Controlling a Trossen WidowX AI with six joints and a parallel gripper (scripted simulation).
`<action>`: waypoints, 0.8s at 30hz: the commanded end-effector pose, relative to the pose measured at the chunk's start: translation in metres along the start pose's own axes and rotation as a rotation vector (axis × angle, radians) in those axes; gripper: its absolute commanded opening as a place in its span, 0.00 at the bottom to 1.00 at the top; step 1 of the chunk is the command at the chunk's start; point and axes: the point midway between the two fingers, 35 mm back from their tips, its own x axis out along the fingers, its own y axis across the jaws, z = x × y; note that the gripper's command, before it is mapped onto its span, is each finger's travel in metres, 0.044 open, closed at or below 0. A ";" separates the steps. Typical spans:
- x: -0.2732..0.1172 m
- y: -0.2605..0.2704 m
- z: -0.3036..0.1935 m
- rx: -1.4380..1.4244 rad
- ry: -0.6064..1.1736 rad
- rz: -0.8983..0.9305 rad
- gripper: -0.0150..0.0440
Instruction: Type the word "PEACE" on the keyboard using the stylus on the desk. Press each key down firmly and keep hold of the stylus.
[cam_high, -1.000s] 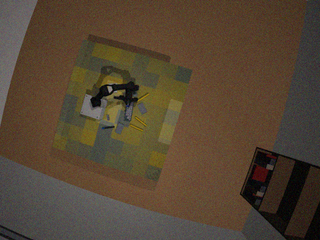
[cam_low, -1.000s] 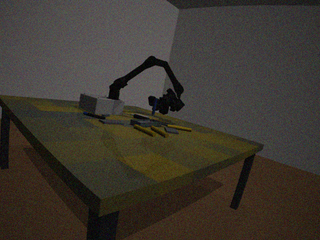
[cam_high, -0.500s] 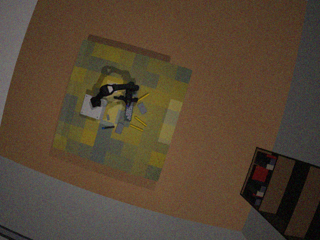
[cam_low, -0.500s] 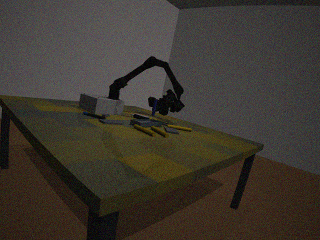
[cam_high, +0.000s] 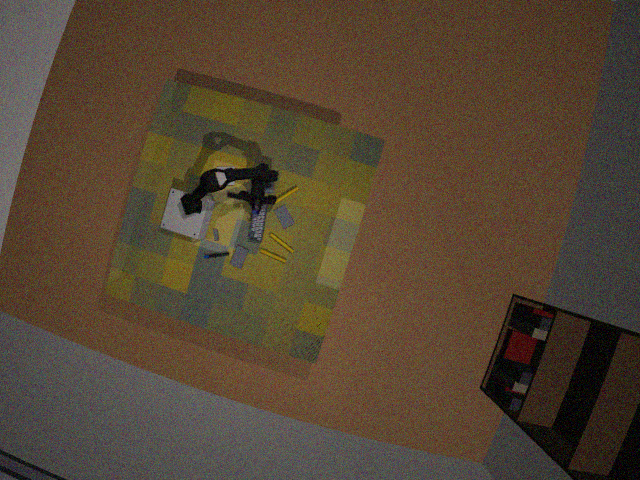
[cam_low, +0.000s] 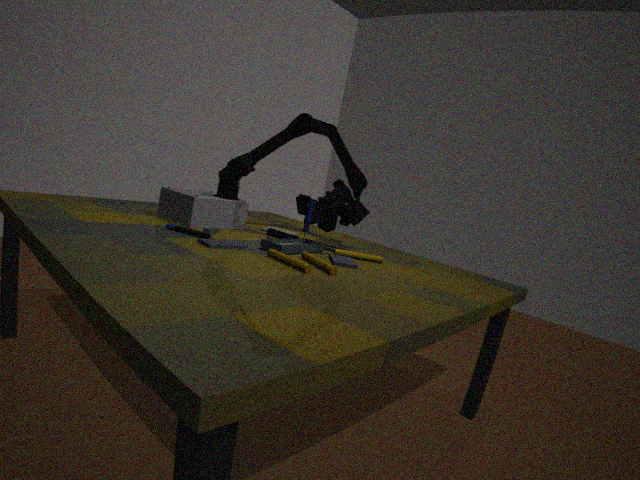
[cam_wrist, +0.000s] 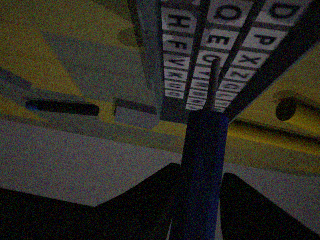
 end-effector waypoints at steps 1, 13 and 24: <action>0.002 0.001 0.003 -0.002 0.001 0.005 0.39; 0.003 0.001 0.005 -0.002 0.001 0.005 0.39; 0.004 0.001 0.006 -0.002 0.001 0.005 0.39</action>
